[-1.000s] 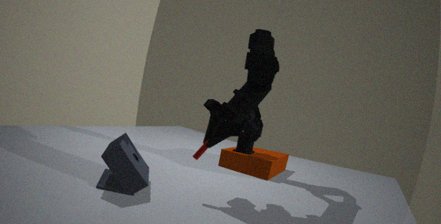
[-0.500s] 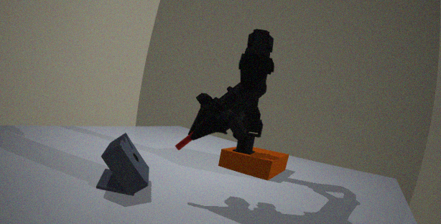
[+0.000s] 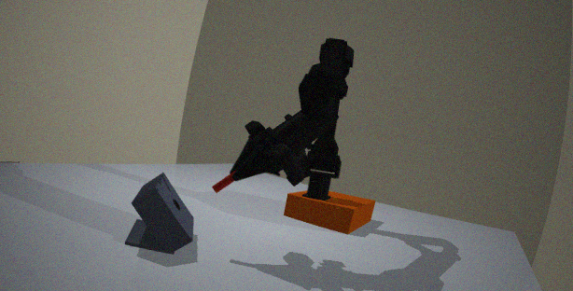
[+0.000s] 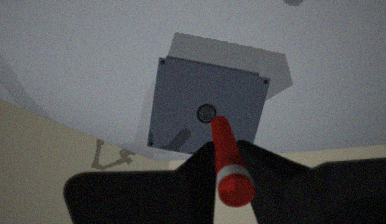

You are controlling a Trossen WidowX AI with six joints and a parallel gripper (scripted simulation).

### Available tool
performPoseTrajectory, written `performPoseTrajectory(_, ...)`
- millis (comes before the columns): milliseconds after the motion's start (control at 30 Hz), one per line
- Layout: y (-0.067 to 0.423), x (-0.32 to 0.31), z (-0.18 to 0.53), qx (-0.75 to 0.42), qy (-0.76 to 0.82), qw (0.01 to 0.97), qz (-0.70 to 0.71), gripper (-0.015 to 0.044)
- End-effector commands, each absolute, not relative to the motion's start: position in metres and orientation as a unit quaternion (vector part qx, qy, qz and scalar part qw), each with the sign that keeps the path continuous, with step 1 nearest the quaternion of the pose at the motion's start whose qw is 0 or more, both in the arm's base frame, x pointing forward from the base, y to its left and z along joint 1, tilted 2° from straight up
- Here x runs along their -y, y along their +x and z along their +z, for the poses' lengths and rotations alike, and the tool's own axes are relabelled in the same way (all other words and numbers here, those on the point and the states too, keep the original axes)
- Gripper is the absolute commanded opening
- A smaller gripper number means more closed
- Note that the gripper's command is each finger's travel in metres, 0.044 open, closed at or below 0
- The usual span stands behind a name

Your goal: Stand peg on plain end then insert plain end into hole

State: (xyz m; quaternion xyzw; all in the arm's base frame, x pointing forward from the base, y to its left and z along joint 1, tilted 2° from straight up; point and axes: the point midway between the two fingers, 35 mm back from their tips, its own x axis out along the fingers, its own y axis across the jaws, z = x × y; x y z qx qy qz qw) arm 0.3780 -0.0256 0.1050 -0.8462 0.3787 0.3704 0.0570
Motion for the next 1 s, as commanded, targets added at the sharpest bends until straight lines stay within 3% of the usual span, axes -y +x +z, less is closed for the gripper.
performPoseTrajectory(0,0.382,0.032,0.101,-0.381,-0.846,0.052,0.368,0.0)
performPoseTrajectory(967,0.401,0.065,0.08,-0.395,-0.848,0.044,0.352,0.0)
